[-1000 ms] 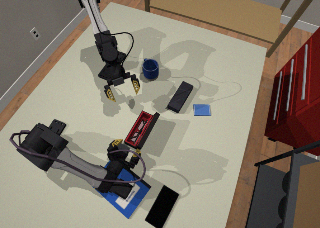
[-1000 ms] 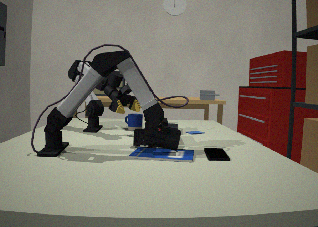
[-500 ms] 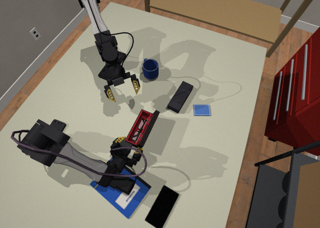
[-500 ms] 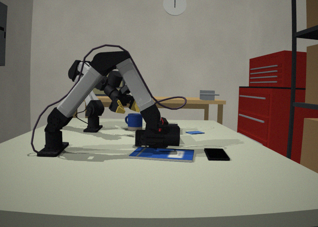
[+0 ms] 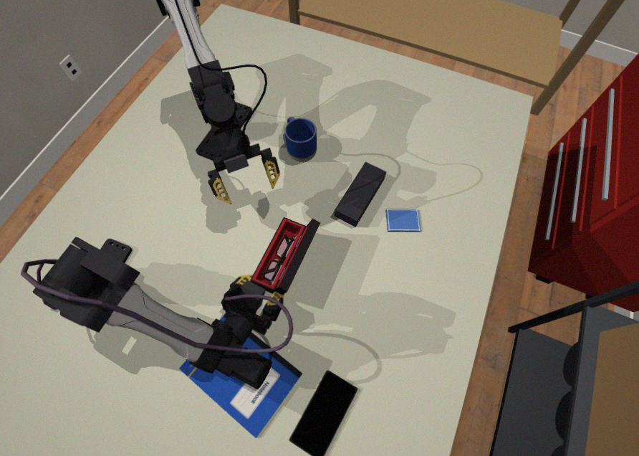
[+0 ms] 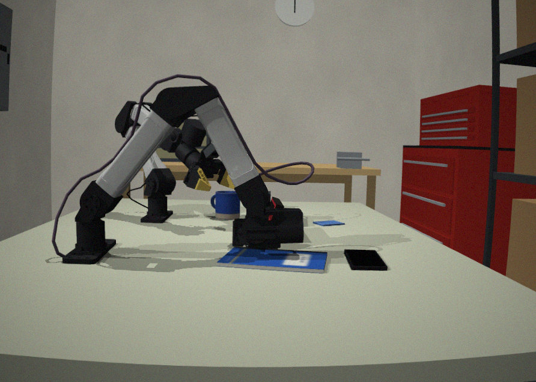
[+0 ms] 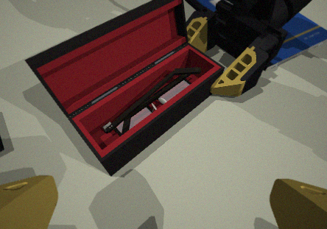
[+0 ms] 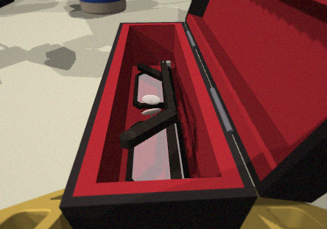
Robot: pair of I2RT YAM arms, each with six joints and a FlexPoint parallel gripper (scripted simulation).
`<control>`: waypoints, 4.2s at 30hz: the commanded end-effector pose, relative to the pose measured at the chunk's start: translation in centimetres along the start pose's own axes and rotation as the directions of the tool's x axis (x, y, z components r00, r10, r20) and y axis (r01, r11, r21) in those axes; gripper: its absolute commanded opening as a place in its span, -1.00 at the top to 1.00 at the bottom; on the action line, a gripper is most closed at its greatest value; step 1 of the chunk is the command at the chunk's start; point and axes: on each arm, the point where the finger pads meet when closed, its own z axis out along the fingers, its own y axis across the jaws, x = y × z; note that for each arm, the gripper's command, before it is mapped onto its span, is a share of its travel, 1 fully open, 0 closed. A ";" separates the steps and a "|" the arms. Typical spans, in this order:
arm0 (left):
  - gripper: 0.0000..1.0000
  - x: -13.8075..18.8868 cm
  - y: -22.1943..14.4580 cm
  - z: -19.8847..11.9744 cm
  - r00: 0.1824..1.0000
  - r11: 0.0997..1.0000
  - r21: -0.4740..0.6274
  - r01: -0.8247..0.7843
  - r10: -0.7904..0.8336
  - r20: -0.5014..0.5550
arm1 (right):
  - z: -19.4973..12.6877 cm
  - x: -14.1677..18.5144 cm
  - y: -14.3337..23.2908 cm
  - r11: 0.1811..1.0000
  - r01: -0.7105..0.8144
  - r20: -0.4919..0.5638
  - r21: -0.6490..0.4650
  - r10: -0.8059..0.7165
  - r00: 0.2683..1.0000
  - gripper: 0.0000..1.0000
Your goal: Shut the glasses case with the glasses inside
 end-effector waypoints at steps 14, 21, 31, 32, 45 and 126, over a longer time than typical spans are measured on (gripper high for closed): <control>-1.00 -0.1 0.2 0.2 0.992 1.000 0.007 0.002 -0.001 -0.123 | -0.1 -0.2 0.2 1.000 0.001 -0.012 0.003 -0.001 1.000 0.01; -1.00 -3.4 1.3 1.1 0.946 1.000 -0.018 0.023 -0.028 -0.322 | -0.1 -0.2 0.2 1.000 0.001 -0.012 0.003 -0.001 1.000 0.01; -1.00 -8.3 2.9 2.5 0.876 0.997 -0.065 0.037 -0.064 -0.478 | -0.1 -0.2 0.2 1.000 0.001 -0.012 0.003 -0.001 1.000 0.01; -1.00 -8.8 3.0 2.6 0.869 0.997 -0.068 0.038 -0.066 -0.490 | -0.1 -0.2 0.2 1.000 0.001 -0.012 0.003 -0.001 1.000 0.01; -1.00 -13.0 3.9 4.2 0.822 0.995 -0.089 0.047 -0.089 -0.562 | -0.1 -0.2 0.2 1.000 0.001 -0.012 0.003 -0.001 1.000 0.01; 0.05 -3.0 9.8 11.7 0.822 0.651 0.752 -0.106 0.483 -0.303 | -0.1 -0.2 0.2 1.000 0.001 -0.012 0.003 -0.001 1.000 0.01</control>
